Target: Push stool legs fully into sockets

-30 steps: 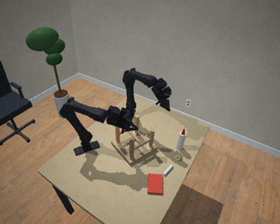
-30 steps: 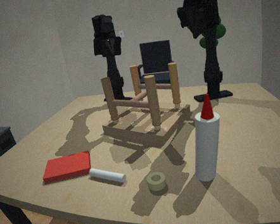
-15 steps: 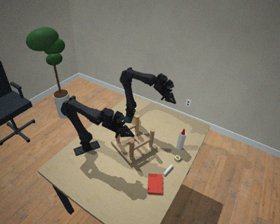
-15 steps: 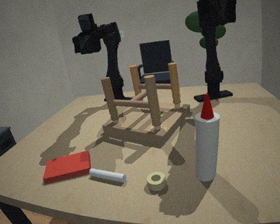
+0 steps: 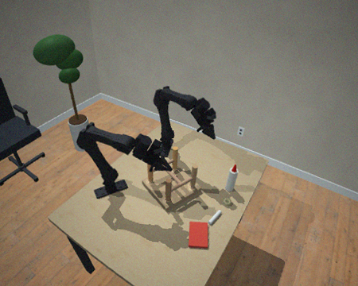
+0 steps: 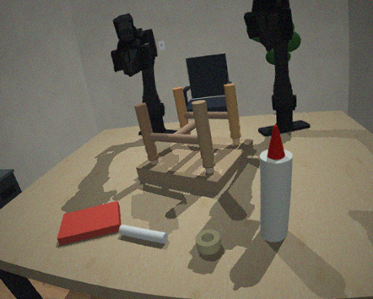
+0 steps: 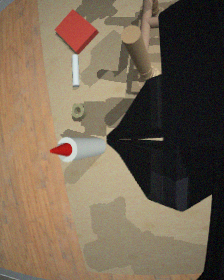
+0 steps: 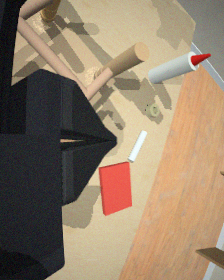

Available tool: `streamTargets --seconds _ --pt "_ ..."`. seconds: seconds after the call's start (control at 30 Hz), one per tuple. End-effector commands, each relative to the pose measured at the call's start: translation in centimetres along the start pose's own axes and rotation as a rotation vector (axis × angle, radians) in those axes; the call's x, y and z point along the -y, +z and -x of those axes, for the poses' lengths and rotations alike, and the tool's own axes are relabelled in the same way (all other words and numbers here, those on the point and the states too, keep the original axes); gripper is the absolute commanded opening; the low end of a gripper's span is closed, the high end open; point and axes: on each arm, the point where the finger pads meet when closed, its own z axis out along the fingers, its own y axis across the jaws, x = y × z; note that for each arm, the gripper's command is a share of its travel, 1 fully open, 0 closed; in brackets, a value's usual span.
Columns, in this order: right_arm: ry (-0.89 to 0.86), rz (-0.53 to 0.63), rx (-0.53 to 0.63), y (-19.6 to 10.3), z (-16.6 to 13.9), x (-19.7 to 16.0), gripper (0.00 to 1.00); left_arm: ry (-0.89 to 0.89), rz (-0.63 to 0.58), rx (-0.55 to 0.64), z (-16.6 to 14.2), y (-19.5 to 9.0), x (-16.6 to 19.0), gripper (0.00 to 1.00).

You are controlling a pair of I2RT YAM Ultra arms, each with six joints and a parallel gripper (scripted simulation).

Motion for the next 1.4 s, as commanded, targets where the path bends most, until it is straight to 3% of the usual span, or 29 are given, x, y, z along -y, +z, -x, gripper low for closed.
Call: streamTargets --seconds 0.0,0.07,0.23,0.57,0.73,0.93,1.03,1.07,1.1,1.23,1.37 --pt "0.015 0.044 -0.191 -0.9 -2.4 -2.4 0.00 0.040 -0.051 -0.070 -1.1 -2.8 2.7 0.00" --pt "0.015 0.044 -0.191 -0.9 -2.4 -2.4 0.00 0.040 -0.051 -0.070 -1.1 -2.8 2.7 0.00" --pt "-0.022 0.122 -0.342 -2.8 -4.2 -6.0 0.00 0.119 -0.141 -0.184 -4.0 -4.5 6.5 0.00" --pt "-0.150 0.225 -0.653 -9.0 -8.3 -10.7 0.00 0.306 -0.277 -0.418 -10.4 -9.5 11.5 0.00" --pt "-0.202 0.244 -0.736 -11.2 -9.3 -11.4 0.00 0.366 -0.308 -0.475 -12.1 -11.2 12.3 0.00" --pt "-0.250 0.280 -0.755 -12.6 -9.2 -12.5 0.00 0.418 -0.347 -0.498 -13.0 -12.4 13.5 0.00" --pt "-0.231 0.298 -0.652 -12.9 -7.6 -12.6 0.00 0.407 -0.355 -0.461 -12.3 -12.2 13.8 0.00" --pt "-0.238 0.305 -0.658 -13.2 -7.7 -12.7 0.00 0.408 -0.365 -0.447 -12.1 -12.1 14.1 0.00" --pt "-0.236 0.308 -0.648 -13.2 -7.5 -12.8 0.00 0.422 -0.352 -0.511 -14.3 -11.2 13.8 0.00" --pt "-0.227 0.298 -0.672 -12.4 -7.9 -12.7 0.00 0.403 -0.345 -0.490 -13.5 -11.0 13.6 0.00" --pt "-0.222 0.293 -0.653 -12.8 -7.4 -12.4 0.00 0.416 -0.346 -0.511 -14.7 -10.5 13.6 0.00"
